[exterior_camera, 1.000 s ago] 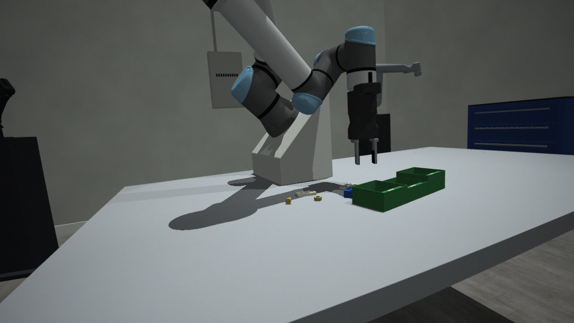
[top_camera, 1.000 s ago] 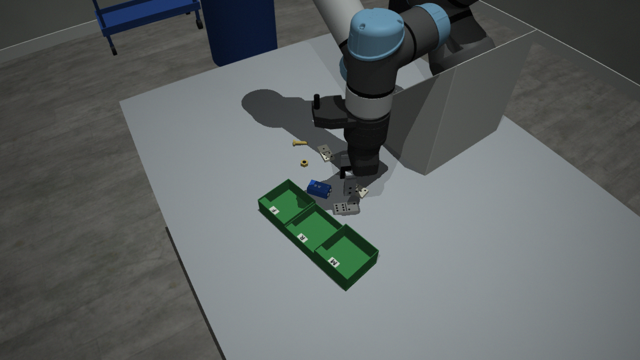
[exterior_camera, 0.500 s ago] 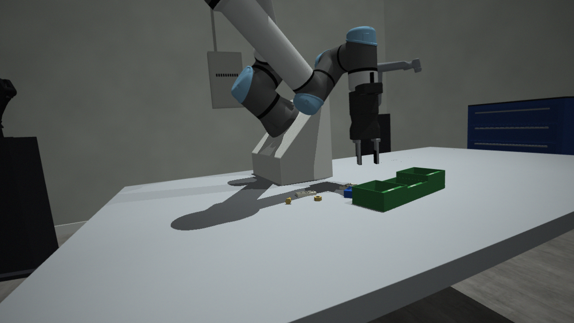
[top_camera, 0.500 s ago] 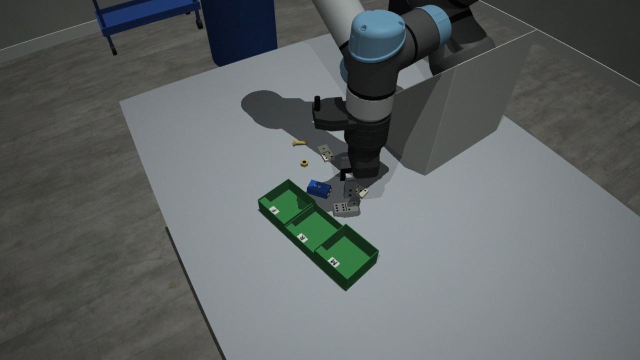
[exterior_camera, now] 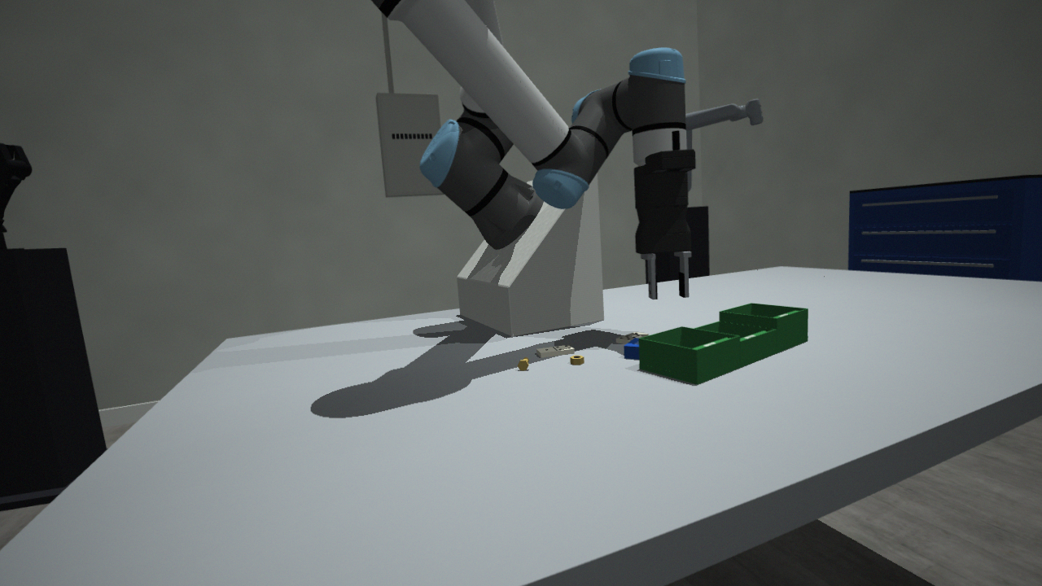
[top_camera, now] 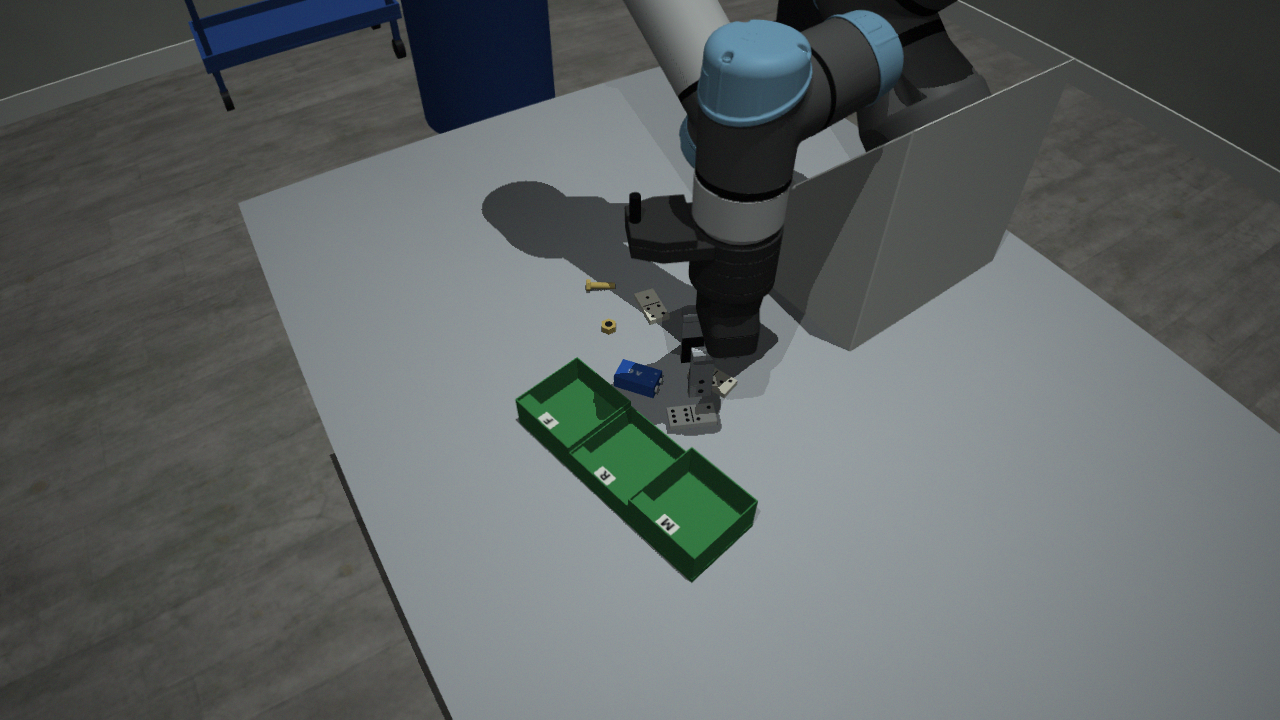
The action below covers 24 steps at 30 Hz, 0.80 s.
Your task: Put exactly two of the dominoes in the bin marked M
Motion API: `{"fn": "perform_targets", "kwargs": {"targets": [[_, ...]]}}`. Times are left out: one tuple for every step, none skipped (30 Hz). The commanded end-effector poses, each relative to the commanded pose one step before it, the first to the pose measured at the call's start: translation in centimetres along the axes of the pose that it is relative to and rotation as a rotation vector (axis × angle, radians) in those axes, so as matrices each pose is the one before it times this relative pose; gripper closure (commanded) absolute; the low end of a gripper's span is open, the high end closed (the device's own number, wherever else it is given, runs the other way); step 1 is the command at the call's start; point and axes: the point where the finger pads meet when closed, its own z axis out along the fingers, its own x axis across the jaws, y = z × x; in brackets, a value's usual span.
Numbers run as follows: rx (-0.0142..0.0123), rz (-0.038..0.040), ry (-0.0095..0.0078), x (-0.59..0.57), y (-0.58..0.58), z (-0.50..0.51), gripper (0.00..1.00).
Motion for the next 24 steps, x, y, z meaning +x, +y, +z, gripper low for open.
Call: {"fn": "perform_targets", "kwargs": {"targets": [[0.00083,0.00030,-0.00060,-0.004,-0.017,-0.037,0.21],[0.00000,0.00000,0.00000,0.003,0.000,0.000,0.21],[0.00000,0.00000,0.00000,0.002,0.000,0.000,0.21],[0.00000,0.00000,0.00000,0.002,0.000,0.000,0.21],[0.00000,0.00000,0.00000,0.002,0.000,0.000,0.21],[0.00000,0.00000,0.00000,0.002,0.000,0.000,0.21],[0.00000,0.00000,0.00000,0.002,0.000,0.000,0.21],[0.00000,0.00000,0.00000,0.001,0.000,0.000,0.21],[0.00000,0.00000,0.00000,0.000,0.000,0.000,0.21],[0.00000,0.00000,0.00000,0.000,0.000,0.000,0.21],[0.00000,-0.00001,0.00000,-0.006,-0.001,0.000,0.21],[-0.00001,0.00000,0.00002,0.006,0.000,0.393,0.21],[0.00002,-0.00001,-0.00001,0.003,0.001,0.405,0.21],[0.00000,0.00000,0.00001,0.001,0.001,0.399,0.21],[0.00000,0.00000,0.00001,0.001,0.002,0.399,0.21],[0.00000,0.00000,0.00001,0.001,0.004,0.399,0.21],[0.00000,-0.00001,0.00001,0.000,0.004,0.399,0.21],[0.00000,-0.00001,0.00001,0.000,0.003,0.400,0.21],[0.00000,-0.00001,0.00001,-0.001,0.002,0.400,0.21],[0.00000,-0.00001,0.00001,-0.002,0.001,0.400,0.21],[0.00000,-0.00001,0.00001,-0.003,-0.001,0.400,0.21],[0.00000,-0.00001,0.00001,-0.003,-0.002,0.400,0.21],[0.00000,-0.00001,0.00001,-0.004,-0.004,0.400,0.21],[0.00000,-0.00001,0.00001,-0.004,-0.005,0.400,0.21]]}}
